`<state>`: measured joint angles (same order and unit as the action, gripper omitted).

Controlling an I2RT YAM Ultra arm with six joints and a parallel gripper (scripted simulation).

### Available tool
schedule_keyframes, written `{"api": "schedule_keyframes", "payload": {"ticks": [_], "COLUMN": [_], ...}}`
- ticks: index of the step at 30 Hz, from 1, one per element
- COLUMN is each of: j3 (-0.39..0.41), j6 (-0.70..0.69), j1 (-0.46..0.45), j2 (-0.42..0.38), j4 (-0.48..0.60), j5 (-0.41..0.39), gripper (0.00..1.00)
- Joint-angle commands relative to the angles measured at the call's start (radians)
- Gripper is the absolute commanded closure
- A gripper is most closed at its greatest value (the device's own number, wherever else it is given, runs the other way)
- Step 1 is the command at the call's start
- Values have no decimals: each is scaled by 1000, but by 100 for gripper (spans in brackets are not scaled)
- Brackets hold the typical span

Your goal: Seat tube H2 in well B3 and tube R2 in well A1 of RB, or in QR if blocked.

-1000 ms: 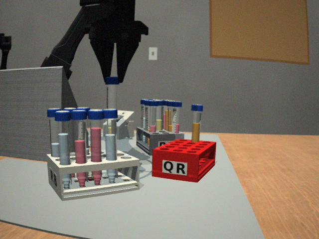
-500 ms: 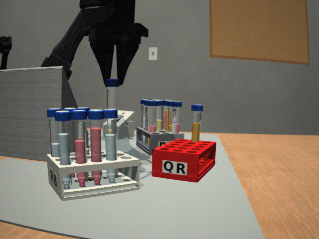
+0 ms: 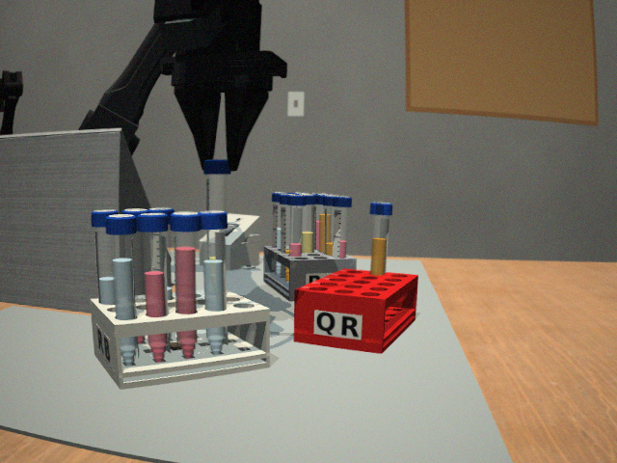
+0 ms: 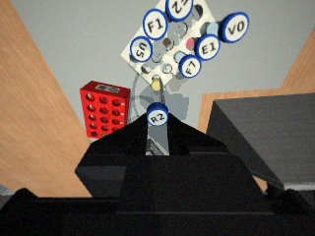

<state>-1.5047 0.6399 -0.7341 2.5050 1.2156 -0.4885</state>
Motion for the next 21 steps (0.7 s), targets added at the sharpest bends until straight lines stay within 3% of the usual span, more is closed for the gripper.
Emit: {"api": "schedule_keyframes", "payload": {"ticks": [1, 21], "j3": [4, 39], "j6": [10, 22], "j1": [2, 16], "j2": [8, 8], "j4": [-19, -54], "j5": [-11, -18], "gripper": [100, 100]}}
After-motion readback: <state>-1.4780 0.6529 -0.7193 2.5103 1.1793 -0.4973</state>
